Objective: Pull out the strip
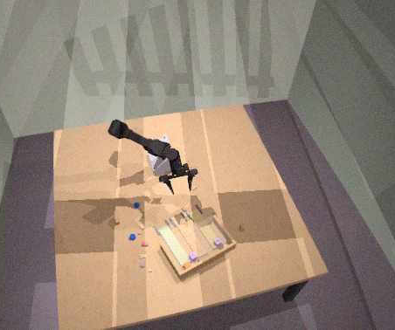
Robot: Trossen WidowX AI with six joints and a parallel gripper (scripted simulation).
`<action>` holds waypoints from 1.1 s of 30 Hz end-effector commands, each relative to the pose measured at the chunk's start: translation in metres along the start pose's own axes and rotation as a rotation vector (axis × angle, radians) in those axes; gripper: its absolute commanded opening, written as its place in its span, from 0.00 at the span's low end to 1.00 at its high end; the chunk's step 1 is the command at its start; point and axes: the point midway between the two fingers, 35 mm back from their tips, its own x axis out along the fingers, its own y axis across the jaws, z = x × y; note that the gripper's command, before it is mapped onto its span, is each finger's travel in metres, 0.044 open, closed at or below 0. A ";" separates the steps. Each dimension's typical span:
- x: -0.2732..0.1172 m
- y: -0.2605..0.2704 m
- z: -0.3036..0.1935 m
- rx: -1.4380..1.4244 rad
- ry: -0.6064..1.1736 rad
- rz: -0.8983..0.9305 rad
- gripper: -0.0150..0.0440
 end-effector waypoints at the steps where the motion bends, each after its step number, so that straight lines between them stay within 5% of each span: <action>1: 0.000 0.000 -0.002 -0.009 0.003 -0.003 0.93; 3: 0.000 0.000 -0.002 -0.009 0.003 -0.003 0.93; 18: 0.077 0.062 -0.024 -0.118 0.551 0.119 0.26; 27: 0.101 0.073 -0.060 -0.218 0.930 0.111 0.25; 33: 0.101 0.073 -0.062 -0.224 0.952 0.109 0.25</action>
